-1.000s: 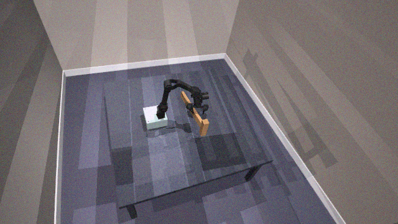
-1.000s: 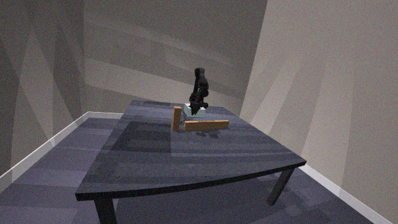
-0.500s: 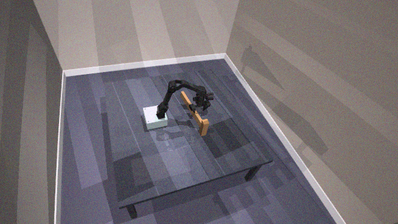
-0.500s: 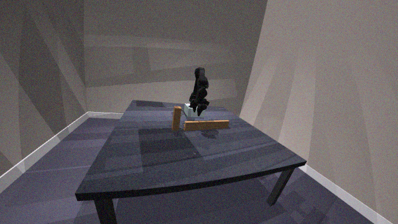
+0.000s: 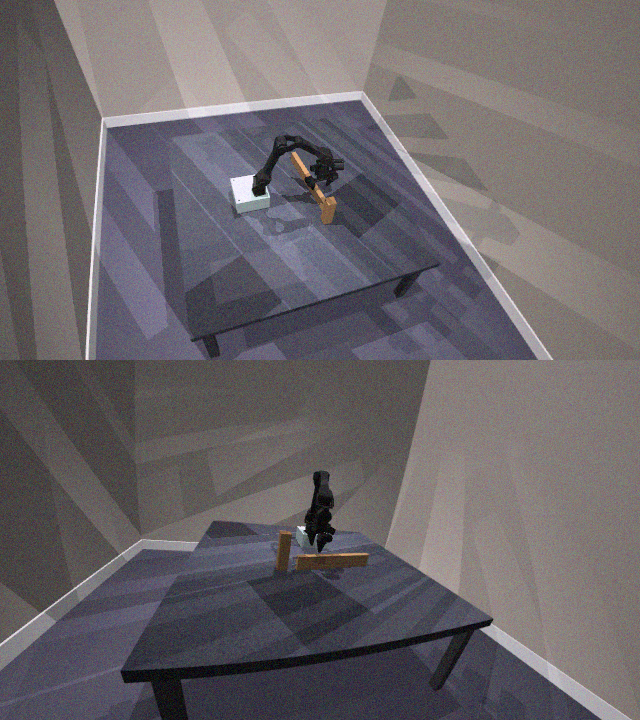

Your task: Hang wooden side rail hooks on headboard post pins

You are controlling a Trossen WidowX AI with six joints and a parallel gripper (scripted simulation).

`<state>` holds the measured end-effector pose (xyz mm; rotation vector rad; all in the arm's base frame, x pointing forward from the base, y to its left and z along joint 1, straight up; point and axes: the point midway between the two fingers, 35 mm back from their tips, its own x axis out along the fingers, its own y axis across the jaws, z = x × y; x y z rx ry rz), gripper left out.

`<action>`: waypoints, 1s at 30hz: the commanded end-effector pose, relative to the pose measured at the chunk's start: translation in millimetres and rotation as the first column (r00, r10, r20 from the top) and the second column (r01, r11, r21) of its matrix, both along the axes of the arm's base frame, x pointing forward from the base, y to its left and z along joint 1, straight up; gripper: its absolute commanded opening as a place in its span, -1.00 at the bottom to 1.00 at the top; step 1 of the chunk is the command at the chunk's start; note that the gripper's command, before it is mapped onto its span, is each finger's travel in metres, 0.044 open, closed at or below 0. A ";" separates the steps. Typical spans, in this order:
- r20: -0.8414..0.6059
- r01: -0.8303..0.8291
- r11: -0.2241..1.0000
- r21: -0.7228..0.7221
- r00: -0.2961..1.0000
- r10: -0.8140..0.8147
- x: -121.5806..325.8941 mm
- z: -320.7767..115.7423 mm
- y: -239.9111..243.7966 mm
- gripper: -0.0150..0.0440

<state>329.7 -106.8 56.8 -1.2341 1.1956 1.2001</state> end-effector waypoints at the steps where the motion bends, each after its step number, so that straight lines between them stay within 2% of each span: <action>1: 0.006 -0.004 1.000 0.002 1.000 0.004 0.5 -9.1 0.3 1.00; 30: 0.006 -0.004 1.000 0.002 1.000 0.004 3.0 -55.7 -0.5 1.00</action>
